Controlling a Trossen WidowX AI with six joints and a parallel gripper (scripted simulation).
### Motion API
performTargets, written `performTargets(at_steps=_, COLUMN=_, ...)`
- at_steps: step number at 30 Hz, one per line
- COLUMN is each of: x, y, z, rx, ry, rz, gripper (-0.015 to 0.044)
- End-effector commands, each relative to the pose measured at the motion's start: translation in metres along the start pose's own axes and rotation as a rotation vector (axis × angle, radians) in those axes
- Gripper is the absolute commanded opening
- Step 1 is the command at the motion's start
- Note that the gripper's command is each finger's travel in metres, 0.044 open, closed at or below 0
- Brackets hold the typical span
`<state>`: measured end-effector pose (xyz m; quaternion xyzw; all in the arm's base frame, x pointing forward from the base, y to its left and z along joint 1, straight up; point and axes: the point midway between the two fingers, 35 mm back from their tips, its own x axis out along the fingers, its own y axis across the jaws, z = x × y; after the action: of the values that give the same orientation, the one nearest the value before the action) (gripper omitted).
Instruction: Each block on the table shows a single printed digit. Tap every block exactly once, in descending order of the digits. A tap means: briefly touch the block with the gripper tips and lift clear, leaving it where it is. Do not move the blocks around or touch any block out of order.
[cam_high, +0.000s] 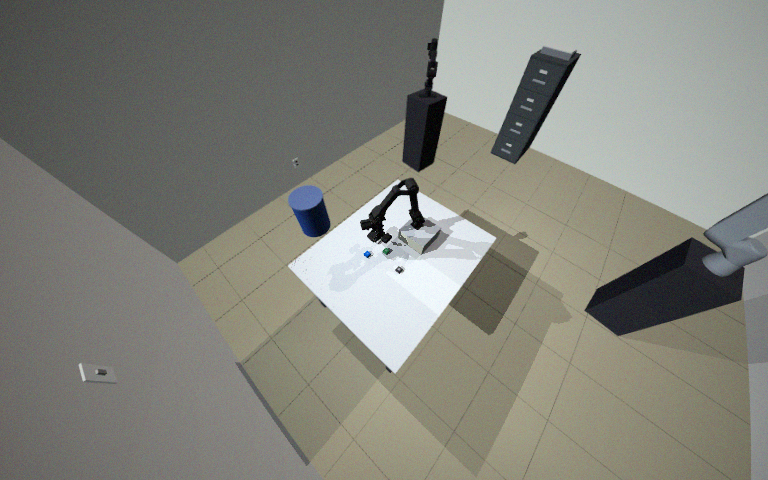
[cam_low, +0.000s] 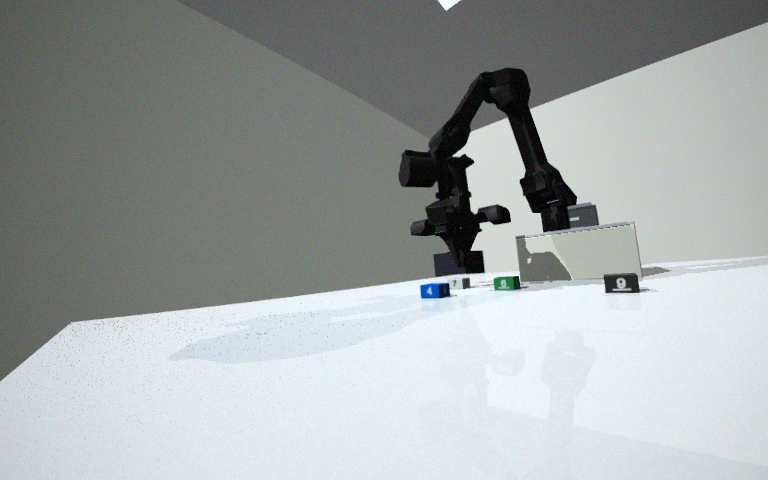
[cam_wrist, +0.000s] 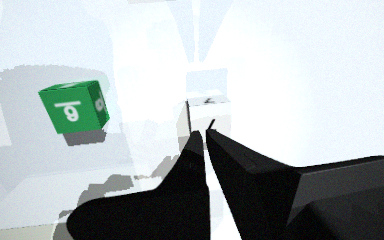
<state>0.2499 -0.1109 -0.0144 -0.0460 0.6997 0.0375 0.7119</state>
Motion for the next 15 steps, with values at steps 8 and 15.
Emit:
performTargets(at_steps=8, x=-0.086, y=-0.001, z=0.002, rx=-0.003, ry=-0.007, rz=-0.004, gripper=0.002)
performTargets(at_steps=15, x=-0.086, y=0.028, z=0.012, rx=-0.003, ry=-0.008, rz=-0.001, gripper=0.002)
